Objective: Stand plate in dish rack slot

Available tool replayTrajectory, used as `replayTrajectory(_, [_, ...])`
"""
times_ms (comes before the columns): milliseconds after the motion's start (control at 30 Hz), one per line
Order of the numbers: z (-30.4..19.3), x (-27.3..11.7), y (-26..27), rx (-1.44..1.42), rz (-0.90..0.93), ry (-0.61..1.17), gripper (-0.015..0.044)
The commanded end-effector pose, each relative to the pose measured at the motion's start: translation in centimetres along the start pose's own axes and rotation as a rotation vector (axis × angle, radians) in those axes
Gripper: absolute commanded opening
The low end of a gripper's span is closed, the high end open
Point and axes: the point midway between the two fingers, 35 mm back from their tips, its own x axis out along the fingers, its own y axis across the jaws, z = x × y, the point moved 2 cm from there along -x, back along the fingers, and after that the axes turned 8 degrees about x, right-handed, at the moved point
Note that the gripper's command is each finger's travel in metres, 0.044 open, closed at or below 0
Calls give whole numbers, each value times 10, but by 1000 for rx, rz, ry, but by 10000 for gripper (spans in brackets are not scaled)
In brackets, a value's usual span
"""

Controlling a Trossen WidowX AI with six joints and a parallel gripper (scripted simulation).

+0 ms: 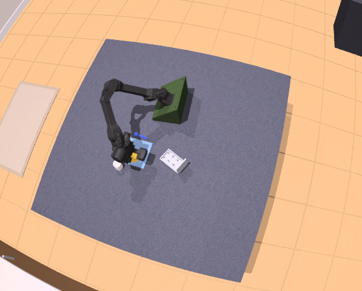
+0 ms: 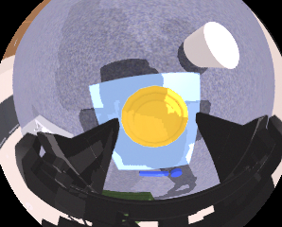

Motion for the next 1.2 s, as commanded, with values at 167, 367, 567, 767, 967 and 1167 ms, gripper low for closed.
replayTrajectory(167, [-4,15,2,-10,3,7,400])
replayTrajectory(367, [-4,16,2,-10,3,7,393])
replayTrajectory(567, [-4,16,2,-10,3,7,379])
replayTrajectory(767, [-4,16,2,-10,3,7,339])
replayTrajectory(967, [-2,8,3,-10,6,7,221])
replayTrajectory(1167, [5,-22,7,-10,16,9,64])
